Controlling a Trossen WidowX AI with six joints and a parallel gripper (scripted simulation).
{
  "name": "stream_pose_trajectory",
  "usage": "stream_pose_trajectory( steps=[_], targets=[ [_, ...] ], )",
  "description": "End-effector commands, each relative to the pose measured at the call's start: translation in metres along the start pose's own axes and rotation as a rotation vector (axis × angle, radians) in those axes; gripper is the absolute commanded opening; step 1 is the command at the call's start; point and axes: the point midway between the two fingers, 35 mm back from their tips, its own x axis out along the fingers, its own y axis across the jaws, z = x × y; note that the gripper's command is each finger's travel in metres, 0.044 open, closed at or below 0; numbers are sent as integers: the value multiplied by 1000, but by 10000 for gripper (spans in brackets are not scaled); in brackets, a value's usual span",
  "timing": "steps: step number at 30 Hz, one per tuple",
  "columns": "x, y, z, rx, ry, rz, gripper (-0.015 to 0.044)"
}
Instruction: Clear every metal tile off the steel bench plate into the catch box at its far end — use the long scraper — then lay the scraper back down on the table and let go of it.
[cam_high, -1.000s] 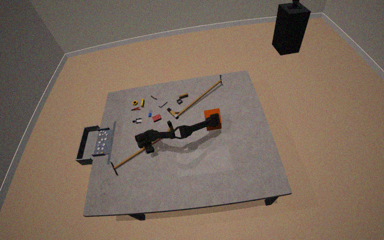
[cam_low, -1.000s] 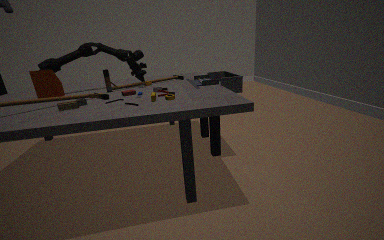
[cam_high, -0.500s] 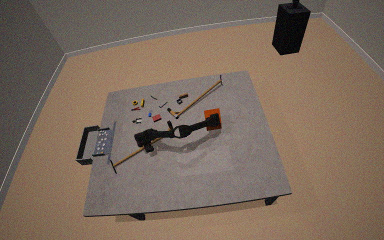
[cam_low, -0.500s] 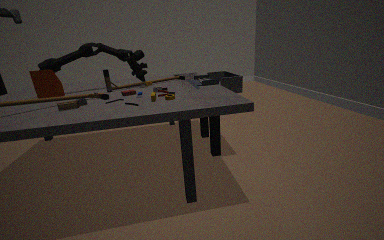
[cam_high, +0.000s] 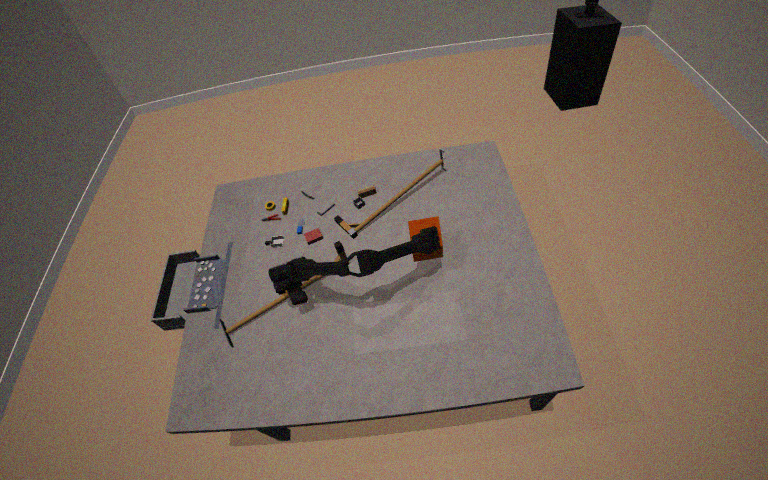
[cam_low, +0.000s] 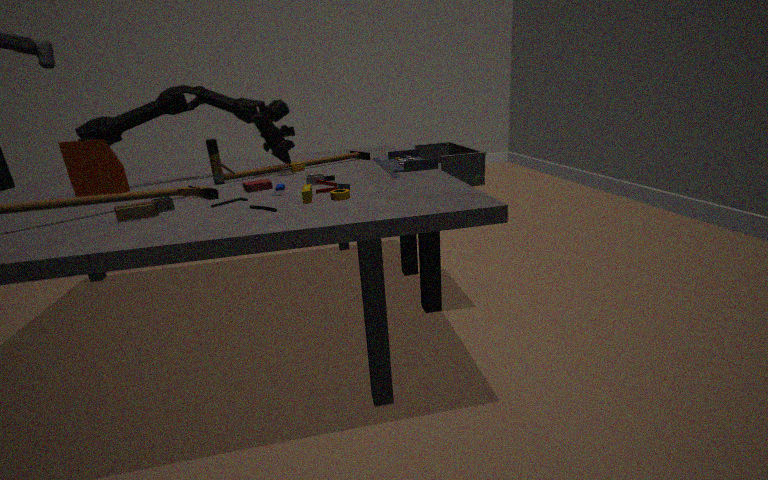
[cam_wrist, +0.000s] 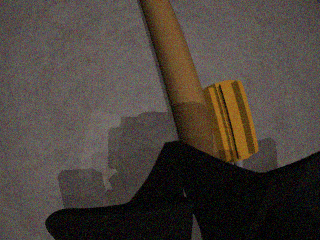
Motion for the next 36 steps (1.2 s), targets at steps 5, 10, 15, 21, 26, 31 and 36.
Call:
stream_pose_trajectory(
  steps=[5,10,15,21,26,31,36],
  targets=[
    [5,-7,-7,11,13,-8,0],
    [5,-7,-7,11,13,-8,0],
    [5,-7,-7,11,13,-8,0],
    [-5,-1,3,-2,0,0,0],
    [-21,-2,12,-10,1,-1,0],
    [-38,-2,21,-18,1,-1,0],
    [-56,-2,29,-25,0,0,0]
  ],
)
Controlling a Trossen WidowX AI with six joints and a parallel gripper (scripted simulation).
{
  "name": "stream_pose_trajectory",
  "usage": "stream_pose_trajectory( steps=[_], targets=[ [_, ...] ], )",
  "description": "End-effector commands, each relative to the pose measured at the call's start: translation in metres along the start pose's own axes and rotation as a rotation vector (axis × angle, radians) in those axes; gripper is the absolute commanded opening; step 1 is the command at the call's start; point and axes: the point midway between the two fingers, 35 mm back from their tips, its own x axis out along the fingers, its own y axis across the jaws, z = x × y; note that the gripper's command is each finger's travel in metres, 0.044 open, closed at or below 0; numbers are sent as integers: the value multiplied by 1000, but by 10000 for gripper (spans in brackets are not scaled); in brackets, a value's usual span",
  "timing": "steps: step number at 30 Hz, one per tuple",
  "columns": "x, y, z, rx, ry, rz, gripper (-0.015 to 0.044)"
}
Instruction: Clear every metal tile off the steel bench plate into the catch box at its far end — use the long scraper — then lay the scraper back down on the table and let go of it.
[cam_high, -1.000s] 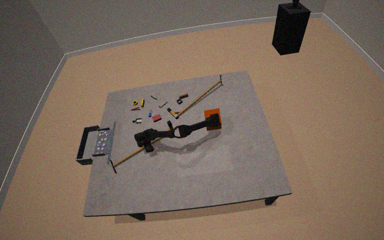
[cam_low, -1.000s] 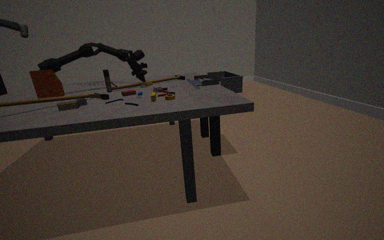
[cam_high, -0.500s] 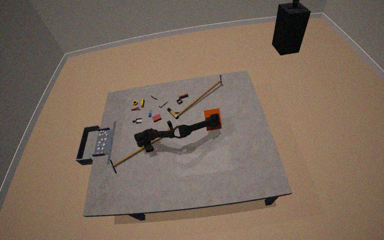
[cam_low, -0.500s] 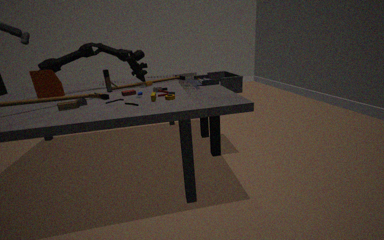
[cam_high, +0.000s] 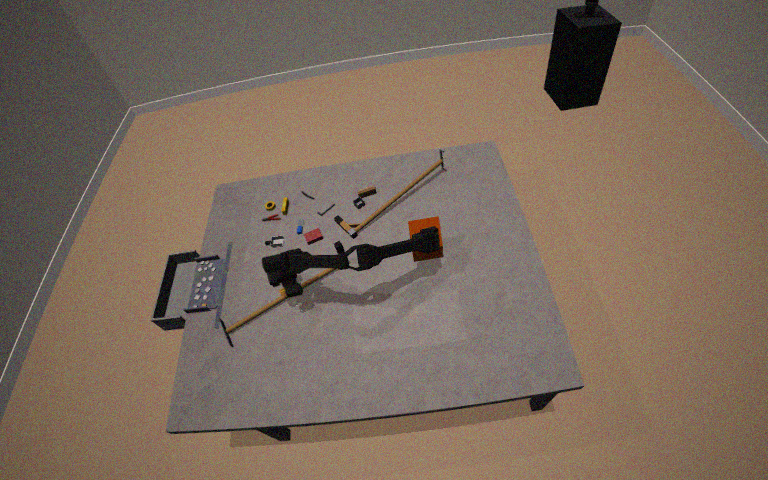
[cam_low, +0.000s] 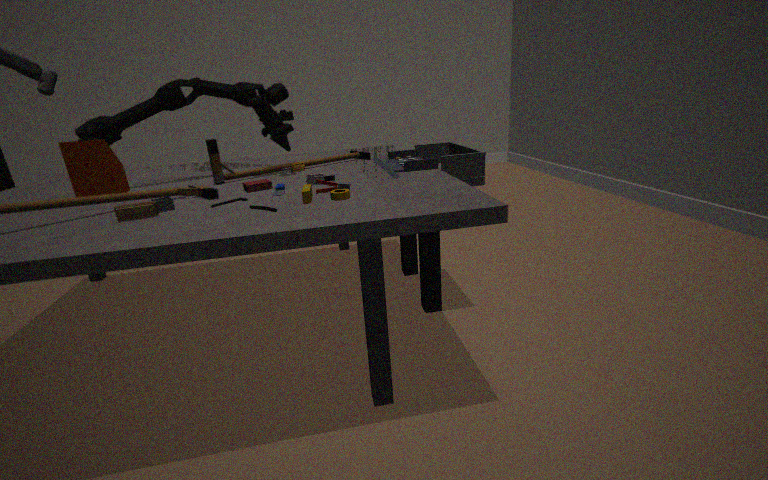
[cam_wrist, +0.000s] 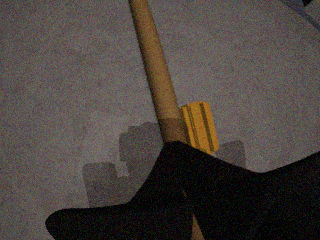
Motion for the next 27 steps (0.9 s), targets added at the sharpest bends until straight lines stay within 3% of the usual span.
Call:
stream_pose_trajectory(
  steps=[1,12,27],
  targets=[
    [-9,2,4,-8,3,7,0],
    [-40,4,15,-19,1,9,0],
    [-66,30,-19,10,163,0,0]
  ],
)
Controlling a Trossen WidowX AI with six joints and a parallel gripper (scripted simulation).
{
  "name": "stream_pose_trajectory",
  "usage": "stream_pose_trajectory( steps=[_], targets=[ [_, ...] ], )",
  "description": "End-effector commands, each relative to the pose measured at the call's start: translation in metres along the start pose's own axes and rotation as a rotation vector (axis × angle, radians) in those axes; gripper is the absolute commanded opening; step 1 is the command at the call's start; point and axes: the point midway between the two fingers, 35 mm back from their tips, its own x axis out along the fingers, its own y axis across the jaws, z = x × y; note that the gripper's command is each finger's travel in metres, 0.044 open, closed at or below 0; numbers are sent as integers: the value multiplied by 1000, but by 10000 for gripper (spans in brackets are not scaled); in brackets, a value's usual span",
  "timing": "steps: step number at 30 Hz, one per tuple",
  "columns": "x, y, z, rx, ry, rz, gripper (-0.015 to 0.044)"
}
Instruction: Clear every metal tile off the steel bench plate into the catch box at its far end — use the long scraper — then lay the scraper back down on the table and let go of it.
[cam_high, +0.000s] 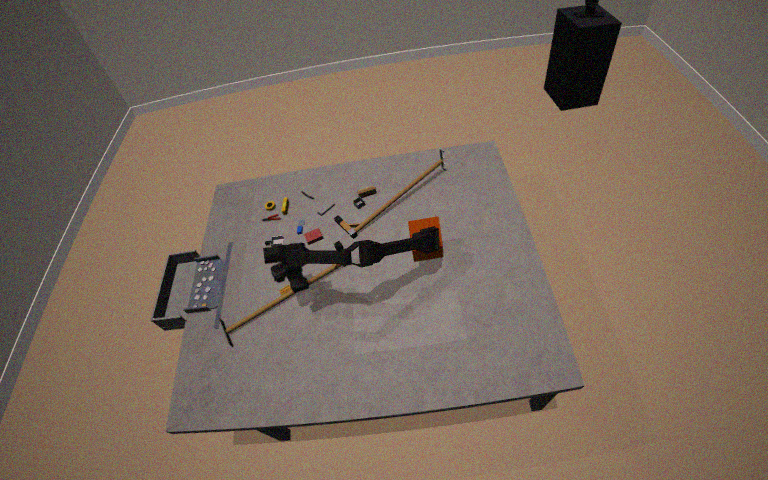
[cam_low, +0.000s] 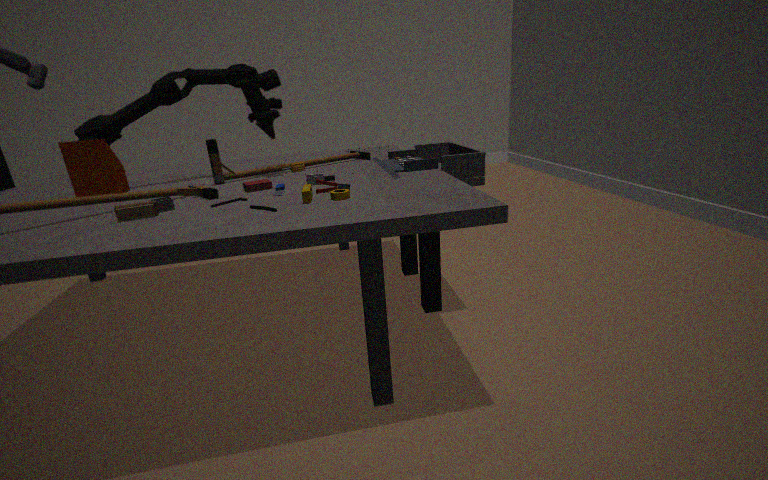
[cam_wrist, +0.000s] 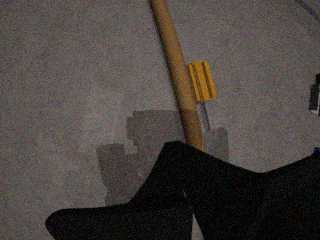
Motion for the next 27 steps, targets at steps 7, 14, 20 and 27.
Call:
stream_pose_trajectory(
  steps=[7,14,20,27],
  targets=[
    [-12,16,-18,8,75,2,0],
    [-1,15,-19,18,78,-2,0],
    [13,14,-22,30,81,-6,0],
    [28,14,-26,43,84,-10,0]
  ],
)
